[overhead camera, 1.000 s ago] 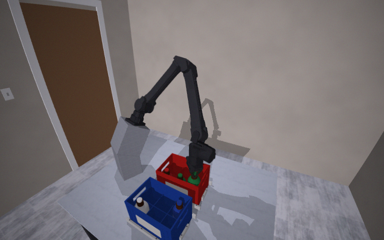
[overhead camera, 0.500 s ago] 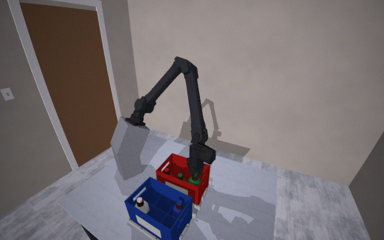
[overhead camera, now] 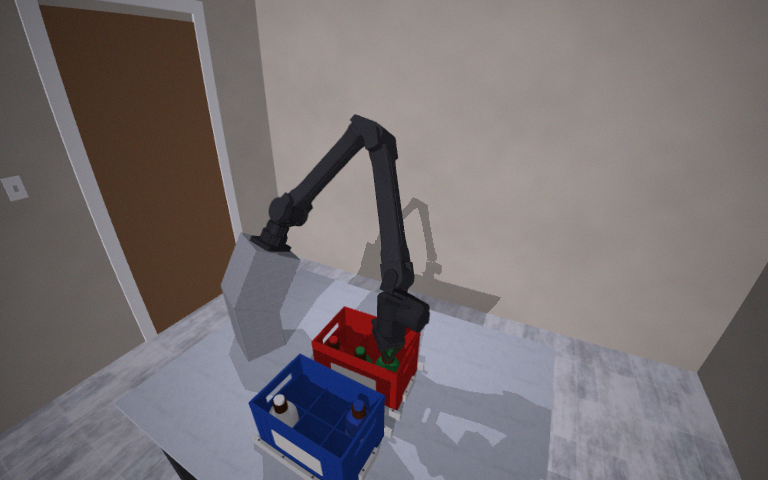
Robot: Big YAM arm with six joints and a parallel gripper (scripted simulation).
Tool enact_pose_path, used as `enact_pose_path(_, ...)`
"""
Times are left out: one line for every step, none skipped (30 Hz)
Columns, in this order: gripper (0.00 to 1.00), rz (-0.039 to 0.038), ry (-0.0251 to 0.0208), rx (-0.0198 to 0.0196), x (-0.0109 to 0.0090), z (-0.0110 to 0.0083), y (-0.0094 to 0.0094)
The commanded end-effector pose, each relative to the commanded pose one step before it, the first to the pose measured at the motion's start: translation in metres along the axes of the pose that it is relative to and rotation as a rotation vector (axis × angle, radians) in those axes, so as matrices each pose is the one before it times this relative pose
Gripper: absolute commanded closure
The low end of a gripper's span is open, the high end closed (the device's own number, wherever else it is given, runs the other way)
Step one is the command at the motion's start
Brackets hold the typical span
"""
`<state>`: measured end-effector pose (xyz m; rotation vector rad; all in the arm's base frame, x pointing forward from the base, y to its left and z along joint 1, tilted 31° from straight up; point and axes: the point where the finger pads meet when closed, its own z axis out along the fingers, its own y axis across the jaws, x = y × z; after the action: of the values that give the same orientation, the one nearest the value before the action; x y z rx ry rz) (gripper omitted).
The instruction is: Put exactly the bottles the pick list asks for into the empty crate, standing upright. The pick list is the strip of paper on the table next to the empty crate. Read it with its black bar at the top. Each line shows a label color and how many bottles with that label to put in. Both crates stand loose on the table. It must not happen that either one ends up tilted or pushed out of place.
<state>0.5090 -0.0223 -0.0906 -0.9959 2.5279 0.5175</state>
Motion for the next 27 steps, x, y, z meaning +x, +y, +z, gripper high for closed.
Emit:
enact_pose_path(1.0, 0.00158, -0.02806, 0.03976, -0.00996, -0.01244, -0.01232)
enact_pose_path(1.0, -0.00434, -0.00301, 0.00285, -0.0029, 0.00031, -0.00194)
enact_pose_path(1.0, -0.00124, 0.00065, -0.00133, -0.00047, 0.00199, -0.00039)
enact_pose_path(1.0, 0.00101, 0.00307, -0.00442, 0.00141, 0.00267, 0.00138)
enact_pose_path(1.0, 0.00162, 0.00356, -0.00498, 0.00193, 0.00268, 0.00185)
enact_pose_path(1.0, 0.00222, 0.00408, -0.00559, 0.00246, 0.00274, 0.00231)
enact_pose_path(1.0, 0.00264, 0.00446, -0.00603, 0.00286, 0.00271, 0.00275)
enact_pose_path(1.0, 0.00122, 0.00295, -0.00407, 0.00189, 0.00143, 0.00271)
enact_pose_path(1.0, -0.00045, 0.00149, -0.00226, 0.00081, 0.00029, 0.00268)
enact_pose_path(1.0, 0.0, 0.0, 0.0, 0.0, 0.0, 0.0)
enact_pose_path(1.0, 0.0, 0.0, 0.0, 0.0, 0.0, 0.0)
enact_pose_path(1.0, -0.01796, -0.01691, 0.02122, -0.01441, -0.00659, -0.00988)
enact_pose_path(1.0, -0.00293, -0.00138, 0.0014, -0.00128, 0.0013, -0.00093)
enact_pose_path(1.0, -0.00165, -0.00221, 0.00327, -0.00141, -0.00138, -0.0006)
enact_pose_path(1.0, -0.00056, -0.00195, -0.00072, -0.00079, -0.00003, 0.00026)
enact_pose_path(1.0, -0.00032, 0.00156, -0.00294, 0.00026, 0.00179, 0.00104)
enact_pose_path(1.0, 0.00141, 0.00334, -0.00081, 0.00137, 0.00147, 0.00016)
enact_pose_path(1.0, 0.00427, 0.00138, -0.00036, 0.00221, 0.00068, -0.0008)
enact_pose_path(1.0, 0.00462, 0.0011, -0.00033, 0.00229, 0.00058, -0.00092)
enact_pose_path(1.0, 0.00181, 0.00021, 0.00022, 0.00084, 0.00017, -0.00047)
enact_pose_path(1.0, -0.00172, -0.00098, 0.00105, -0.00099, -0.00042, 0.00006)
enact_pose_path(1.0, -0.00294, -0.00199, 0.00224, -0.00182, -0.00113, -0.00003)
enact_pose_path(1.0, -0.00241, -0.00105, 0.00096, -0.00136, -0.00041, 0.00025)
enact_pose_path(1.0, -0.00137, 0.00035, -0.00092, -0.00057, 0.00065, 0.00058)
enact_pose_path(1.0, -0.0005, 0.00133, -0.0024, 0.00006, 0.00145, 0.00084)
enact_pose_path(1.0, -0.00038, 0.00137, -0.0026, 0.00014, 0.00153, 0.00088)
enact_pose_path(1.0, 0.0, 0.0, 0.0, 0.0, 0.0, 0.0)
